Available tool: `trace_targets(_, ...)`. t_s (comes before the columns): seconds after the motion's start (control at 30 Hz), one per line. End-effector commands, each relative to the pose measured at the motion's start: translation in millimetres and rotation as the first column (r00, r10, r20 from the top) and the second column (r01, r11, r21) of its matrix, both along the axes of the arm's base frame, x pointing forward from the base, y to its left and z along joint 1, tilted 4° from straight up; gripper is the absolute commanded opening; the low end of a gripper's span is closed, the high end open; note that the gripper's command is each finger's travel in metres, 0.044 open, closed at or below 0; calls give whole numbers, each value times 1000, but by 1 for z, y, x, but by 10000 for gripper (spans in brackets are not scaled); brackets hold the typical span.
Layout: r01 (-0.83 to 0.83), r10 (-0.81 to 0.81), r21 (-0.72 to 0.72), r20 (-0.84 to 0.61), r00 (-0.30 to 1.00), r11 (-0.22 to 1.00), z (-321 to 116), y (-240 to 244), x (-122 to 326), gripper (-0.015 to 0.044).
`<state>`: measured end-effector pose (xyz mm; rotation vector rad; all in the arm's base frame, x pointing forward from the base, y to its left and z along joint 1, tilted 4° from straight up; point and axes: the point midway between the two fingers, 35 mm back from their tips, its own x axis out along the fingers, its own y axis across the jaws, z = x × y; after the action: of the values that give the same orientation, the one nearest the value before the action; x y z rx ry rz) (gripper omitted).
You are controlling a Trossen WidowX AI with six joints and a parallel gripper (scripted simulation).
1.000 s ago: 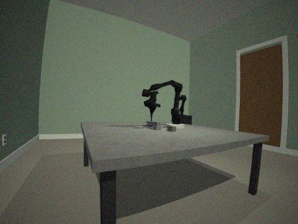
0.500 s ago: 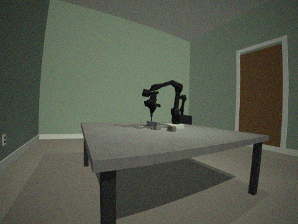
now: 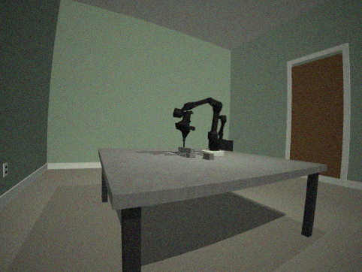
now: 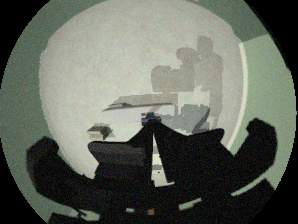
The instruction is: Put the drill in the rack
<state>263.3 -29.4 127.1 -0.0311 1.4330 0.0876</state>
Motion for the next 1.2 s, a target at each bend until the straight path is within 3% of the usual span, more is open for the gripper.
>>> trace_targets(0.0,2,-2,2,-64,998,1000,-24,0,-5,0)
trace_targets(0.63,2,-2,2,-64,998,1000,-31,0,-4,0)
trace_targets(1.0,2,-2,2,-64,998,1000,48,-3,-1,289)
trace_targets(1.17,-71,71,-3,-45,996,997,39,5,4,420)
